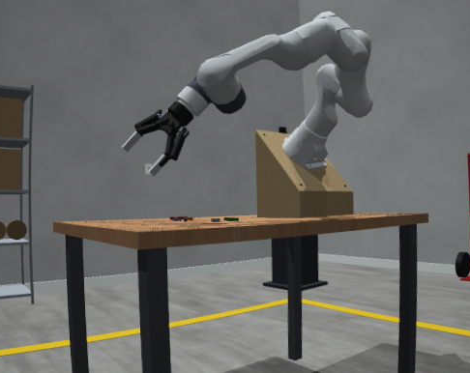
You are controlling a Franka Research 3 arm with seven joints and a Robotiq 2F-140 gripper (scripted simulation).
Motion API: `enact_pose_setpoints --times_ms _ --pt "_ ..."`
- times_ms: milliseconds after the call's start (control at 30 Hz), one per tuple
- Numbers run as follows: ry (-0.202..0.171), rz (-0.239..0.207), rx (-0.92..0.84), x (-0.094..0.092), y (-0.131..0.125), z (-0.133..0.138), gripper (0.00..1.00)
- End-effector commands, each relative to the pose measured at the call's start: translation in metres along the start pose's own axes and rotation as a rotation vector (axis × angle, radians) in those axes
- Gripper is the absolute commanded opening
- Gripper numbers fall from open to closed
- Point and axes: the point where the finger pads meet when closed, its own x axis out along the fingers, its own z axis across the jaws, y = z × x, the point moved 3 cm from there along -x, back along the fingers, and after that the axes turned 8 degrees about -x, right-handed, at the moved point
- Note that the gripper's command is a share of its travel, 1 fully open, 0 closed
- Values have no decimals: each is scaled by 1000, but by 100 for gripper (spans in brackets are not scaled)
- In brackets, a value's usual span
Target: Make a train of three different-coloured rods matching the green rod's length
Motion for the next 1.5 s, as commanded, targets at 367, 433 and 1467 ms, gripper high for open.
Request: enact_pose_setpoints --times_ms 367,433,1467 --pt "-57 -6 -291 8 27 -1 100" --pt "-71 0 -344 9 35 -2 100" --pt "-212 17 -765 16 102 -5 100"
